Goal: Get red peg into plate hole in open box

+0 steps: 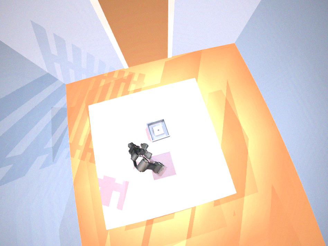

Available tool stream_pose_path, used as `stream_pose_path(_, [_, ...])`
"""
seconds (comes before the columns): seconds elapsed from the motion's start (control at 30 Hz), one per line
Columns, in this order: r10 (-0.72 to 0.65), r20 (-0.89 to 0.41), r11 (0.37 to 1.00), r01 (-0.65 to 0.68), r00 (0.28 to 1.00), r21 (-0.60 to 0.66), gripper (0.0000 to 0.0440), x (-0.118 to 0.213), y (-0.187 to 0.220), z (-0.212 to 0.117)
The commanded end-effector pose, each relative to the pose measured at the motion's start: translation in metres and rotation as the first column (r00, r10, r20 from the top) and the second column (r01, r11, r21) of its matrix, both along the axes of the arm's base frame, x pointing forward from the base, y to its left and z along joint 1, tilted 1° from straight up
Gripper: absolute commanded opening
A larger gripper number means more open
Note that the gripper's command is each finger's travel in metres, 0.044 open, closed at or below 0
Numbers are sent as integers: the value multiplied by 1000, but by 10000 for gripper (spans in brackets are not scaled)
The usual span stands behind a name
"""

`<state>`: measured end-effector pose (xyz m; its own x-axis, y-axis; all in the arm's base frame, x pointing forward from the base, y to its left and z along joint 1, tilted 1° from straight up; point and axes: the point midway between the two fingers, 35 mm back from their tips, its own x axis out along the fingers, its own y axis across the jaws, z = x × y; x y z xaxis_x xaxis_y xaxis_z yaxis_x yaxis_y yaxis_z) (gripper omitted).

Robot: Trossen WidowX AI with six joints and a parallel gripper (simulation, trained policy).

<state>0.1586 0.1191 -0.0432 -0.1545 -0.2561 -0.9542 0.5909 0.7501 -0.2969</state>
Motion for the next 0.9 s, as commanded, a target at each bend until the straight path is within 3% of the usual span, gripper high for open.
stream_pose_path(0.0, [13, 7, 1000, -13, 1000, -19, 0, 6, -1, 6])
stream_pose_path(0.5, [20, 91, 998, -15, 996, -57, 0, 40, -5, 70])
stream_pose_path(0.87, [-65, 180, 994, 80, 981, -74, 0, 73, -22, 113])
